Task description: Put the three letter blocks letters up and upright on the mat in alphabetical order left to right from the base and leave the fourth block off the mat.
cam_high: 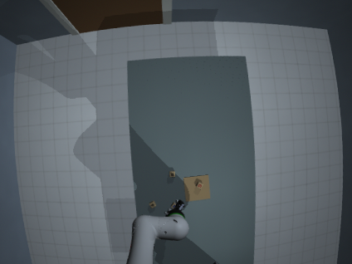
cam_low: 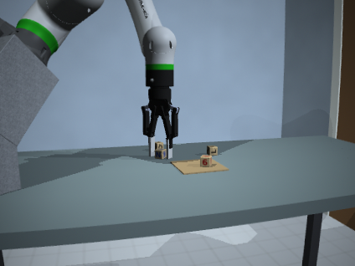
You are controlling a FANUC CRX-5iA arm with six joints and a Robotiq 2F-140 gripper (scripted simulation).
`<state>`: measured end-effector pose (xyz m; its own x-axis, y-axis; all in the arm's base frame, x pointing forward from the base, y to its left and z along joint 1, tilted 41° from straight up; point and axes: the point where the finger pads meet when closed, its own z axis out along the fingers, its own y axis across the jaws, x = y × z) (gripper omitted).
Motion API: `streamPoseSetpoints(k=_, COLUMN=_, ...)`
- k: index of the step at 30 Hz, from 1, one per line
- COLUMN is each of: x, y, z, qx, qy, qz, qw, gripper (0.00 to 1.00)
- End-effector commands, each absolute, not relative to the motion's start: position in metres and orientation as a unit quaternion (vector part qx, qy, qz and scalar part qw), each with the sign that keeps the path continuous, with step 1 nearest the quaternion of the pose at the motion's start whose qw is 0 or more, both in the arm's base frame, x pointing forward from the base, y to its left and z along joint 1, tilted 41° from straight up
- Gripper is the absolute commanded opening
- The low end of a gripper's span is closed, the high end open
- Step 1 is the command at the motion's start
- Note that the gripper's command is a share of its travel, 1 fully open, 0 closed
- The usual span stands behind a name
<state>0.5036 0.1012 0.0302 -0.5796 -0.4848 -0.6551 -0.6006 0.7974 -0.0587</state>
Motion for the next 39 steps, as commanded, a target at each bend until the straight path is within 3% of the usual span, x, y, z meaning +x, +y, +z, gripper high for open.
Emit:
streamPoseSetpoints(k=1, x=0.5037, y=0.1011, z=0.0303, qx=-0.307, qy=0.885, qz=0.085, qw=0.341, gripper=0.40)
streamPoseSetpoints(k=6, x=0.5037, y=0.1011, z=0.0303, qx=-0.307, qy=0.885, qz=0.085, qw=0.341, gripper=0.40)
streamPoseSetpoints(k=7, x=0.5037, y=0.1011, z=0.0303, qx=-0.307, qy=0.885, qz=0.085, qw=0.341, gripper=0.28)
streamPoseSetpoints(k=23, x=0.5037, y=0.1011, z=0.0303, qx=-0.307, qy=0.885, qz=0.085, qw=0.341, gripper=0.28)
streamPoseSetpoints(k=24, x=0.5037, y=0.1011, z=0.0303, qx=-0.307, qy=0.885, qz=0.085, qw=0.341, gripper=0.16)
streamPoseSetpoints(k=39, x=0.5037, y=0.1011, z=0.0303, qx=-0.307, qy=0.885, qz=0.085, qw=0.341, gripper=0.16)
